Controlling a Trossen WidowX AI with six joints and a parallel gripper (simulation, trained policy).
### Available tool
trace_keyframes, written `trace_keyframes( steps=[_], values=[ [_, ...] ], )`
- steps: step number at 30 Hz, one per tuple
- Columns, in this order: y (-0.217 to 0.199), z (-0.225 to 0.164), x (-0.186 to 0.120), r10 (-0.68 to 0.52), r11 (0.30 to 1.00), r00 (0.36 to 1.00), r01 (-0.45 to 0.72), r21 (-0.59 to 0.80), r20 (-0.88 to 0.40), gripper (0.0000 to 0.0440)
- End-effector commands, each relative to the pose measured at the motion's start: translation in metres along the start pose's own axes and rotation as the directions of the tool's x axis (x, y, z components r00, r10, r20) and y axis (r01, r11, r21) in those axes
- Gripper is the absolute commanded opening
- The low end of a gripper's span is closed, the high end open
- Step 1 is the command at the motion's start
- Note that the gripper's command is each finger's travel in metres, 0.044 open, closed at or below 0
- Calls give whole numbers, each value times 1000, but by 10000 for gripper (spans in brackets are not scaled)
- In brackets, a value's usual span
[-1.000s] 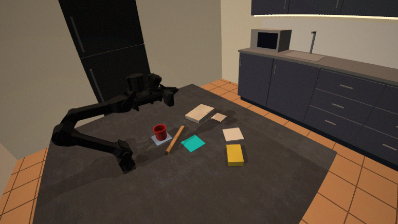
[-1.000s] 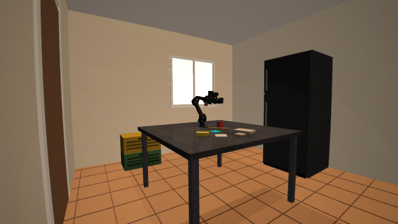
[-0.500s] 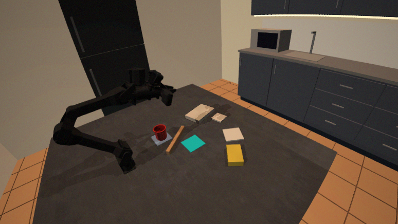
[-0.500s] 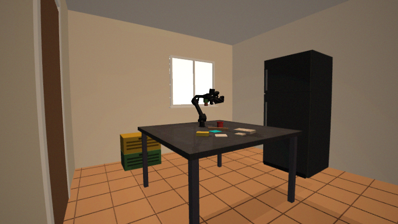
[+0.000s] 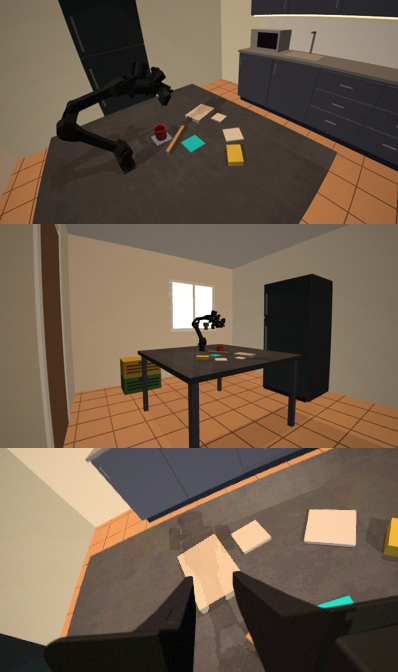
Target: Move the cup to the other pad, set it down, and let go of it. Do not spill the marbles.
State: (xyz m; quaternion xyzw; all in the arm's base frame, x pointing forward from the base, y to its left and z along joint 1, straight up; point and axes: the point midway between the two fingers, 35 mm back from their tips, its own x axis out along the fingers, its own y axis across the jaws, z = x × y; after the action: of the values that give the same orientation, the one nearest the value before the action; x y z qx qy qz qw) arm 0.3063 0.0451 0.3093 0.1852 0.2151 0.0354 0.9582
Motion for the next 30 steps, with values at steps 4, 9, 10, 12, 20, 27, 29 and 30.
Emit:
trace_keyframes(
  steps=[4, 9, 10, 12, 20, 27, 29, 30],
  values=[
    [10, -6, 0, -1, 995, 995, 11, 101, -98, 125],
    [15, -11, 0, -9, 985, 986, 37, 167, -165, 129],
    [16, -12, 0, -11, 983, 984, 44, 180, -179, 130],
    [18, -14, 0, -15, 977, 978, 58, 205, -206, 131],
    [24, -24, -1, -35, 946, 949, 132, 296, -313, 133],
    [28, -34, -2, -59, 910, 913, 215, 353, -404, 133],
    [29, -37, -2, -67, 899, 901, 241, 365, -429, 133],
    [30, -39, -2, -71, 894, 894, 254, 370, -442, 133]
  ],
)
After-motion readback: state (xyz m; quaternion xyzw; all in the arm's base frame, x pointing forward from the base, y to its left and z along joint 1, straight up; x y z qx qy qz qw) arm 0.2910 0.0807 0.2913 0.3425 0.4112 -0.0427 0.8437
